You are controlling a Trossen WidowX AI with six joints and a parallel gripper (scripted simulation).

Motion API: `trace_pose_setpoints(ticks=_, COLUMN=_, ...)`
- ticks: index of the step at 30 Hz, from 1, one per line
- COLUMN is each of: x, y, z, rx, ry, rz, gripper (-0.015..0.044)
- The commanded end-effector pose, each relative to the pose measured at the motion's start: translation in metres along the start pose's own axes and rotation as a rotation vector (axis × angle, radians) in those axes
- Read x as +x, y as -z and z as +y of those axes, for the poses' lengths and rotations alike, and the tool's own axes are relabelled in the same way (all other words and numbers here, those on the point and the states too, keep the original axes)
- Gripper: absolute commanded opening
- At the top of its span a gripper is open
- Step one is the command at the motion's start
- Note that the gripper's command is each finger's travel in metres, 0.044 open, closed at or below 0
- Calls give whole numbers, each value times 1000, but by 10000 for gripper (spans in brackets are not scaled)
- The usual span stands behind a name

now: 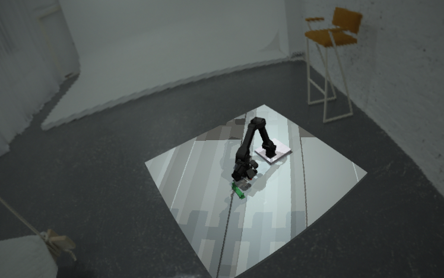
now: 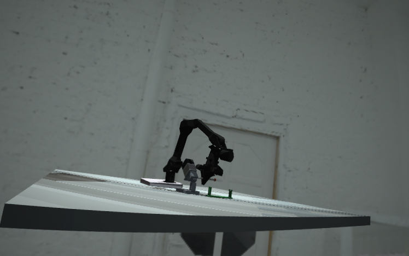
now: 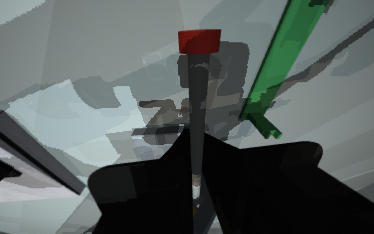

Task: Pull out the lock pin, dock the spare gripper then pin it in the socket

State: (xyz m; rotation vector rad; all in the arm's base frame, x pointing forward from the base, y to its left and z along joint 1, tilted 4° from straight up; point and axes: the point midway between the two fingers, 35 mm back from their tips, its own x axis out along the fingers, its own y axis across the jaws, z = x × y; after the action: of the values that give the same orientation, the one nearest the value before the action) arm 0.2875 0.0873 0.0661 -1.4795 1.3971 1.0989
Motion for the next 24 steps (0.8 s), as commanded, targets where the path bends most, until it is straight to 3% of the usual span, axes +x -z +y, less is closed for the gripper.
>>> trace_pose_setpoints(ticks=1, x=-1, y=3, z=0, rx=-1, ry=4, rz=-7, gripper=0)
trace_pose_setpoints(ticks=24, x=3, y=20, z=0, rx=-6, ry=-13, rz=-7, gripper=0)
